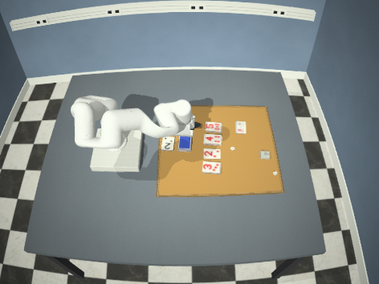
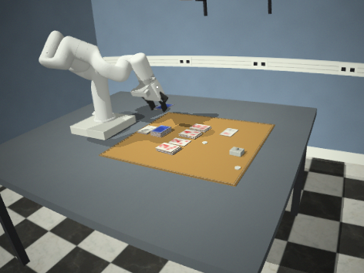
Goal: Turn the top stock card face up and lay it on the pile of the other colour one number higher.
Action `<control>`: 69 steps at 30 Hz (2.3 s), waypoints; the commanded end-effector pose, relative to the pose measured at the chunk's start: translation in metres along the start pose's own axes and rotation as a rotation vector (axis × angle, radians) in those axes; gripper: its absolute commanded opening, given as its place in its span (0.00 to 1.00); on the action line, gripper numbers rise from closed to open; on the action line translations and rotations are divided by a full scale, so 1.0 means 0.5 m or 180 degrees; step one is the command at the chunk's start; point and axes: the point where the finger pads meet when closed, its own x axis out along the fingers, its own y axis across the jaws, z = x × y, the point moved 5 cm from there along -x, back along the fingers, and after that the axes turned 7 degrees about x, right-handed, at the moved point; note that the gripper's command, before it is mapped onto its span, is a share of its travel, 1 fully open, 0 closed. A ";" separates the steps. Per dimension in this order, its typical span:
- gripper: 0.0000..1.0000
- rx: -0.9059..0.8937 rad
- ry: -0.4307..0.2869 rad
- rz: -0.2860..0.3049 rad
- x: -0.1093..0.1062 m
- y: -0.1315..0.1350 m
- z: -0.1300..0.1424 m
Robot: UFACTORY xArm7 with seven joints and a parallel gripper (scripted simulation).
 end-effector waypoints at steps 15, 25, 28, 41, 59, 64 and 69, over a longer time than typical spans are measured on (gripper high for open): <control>0.74 0.0001 0.0006 -0.0014 0.058 0.008 0.144; 0.74 0.0001 0.0006 -0.0014 0.063 0.009 0.157; 0.74 0.0001 0.0006 -0.0014 0.063 0.009 0.157; 0.74 0.0001 0.0006 -0.0014 0.075 0.009 0.152; 0.74 0.0001 0.0014 -0.0015 0.084 0.009 0.149; 0.74 0.0002 0.0063 -0.0018 0.084 0.009 0.151; 0.74 0.0002 0.0183 -0.0030 0.084 0.009 0.156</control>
